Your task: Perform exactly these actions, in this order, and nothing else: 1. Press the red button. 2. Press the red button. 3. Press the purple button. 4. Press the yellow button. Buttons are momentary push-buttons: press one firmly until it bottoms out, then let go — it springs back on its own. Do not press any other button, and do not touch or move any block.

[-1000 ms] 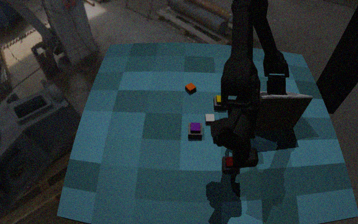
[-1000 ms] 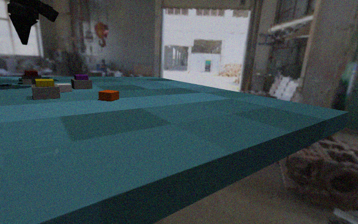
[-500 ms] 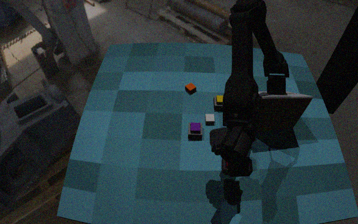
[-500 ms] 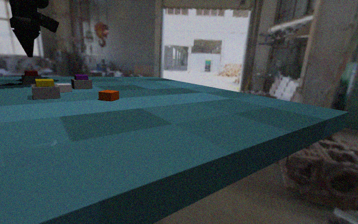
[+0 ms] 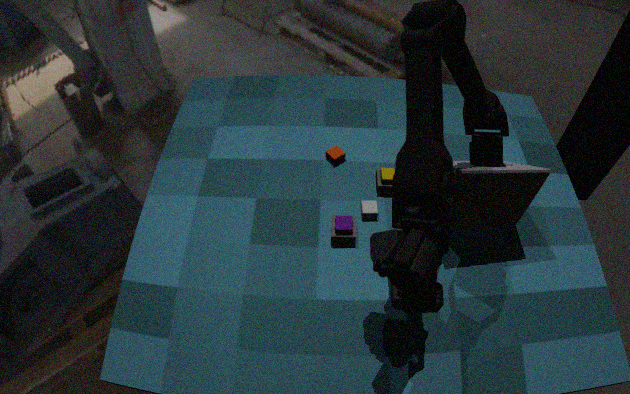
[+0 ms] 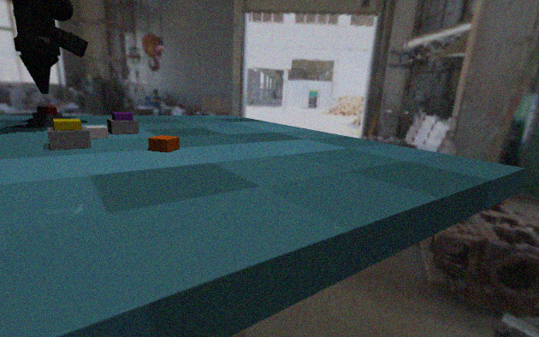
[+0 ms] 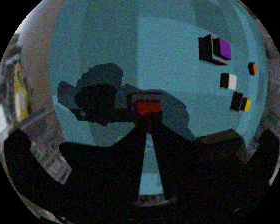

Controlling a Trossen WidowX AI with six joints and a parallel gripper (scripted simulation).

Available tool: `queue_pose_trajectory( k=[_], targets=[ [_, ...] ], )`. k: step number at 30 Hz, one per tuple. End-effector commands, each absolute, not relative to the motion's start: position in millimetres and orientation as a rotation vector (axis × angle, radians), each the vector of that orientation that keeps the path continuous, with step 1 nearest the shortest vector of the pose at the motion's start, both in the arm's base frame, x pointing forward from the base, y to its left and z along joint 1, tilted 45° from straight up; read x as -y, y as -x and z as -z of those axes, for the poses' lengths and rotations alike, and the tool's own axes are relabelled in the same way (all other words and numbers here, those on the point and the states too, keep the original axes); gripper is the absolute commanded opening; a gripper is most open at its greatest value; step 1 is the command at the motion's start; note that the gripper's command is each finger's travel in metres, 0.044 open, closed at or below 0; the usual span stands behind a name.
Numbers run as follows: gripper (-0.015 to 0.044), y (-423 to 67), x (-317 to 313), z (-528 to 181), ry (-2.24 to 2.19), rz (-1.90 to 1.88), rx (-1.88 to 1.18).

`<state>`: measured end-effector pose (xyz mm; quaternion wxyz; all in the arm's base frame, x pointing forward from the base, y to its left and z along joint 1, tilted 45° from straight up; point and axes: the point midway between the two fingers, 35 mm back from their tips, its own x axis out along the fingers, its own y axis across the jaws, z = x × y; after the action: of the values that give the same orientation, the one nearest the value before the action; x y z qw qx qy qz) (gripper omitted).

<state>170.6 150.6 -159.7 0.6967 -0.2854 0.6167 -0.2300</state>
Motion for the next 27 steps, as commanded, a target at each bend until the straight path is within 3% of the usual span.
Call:
queue_pose_trajectory(
  k=[1, 27],
  targets=[
    [0.002, -170, -149, 160, 0.645, 0.512, -1.373],
    [0.002, -175, -126, 184, 0.645, 0.513, -1.372]
  ],
)
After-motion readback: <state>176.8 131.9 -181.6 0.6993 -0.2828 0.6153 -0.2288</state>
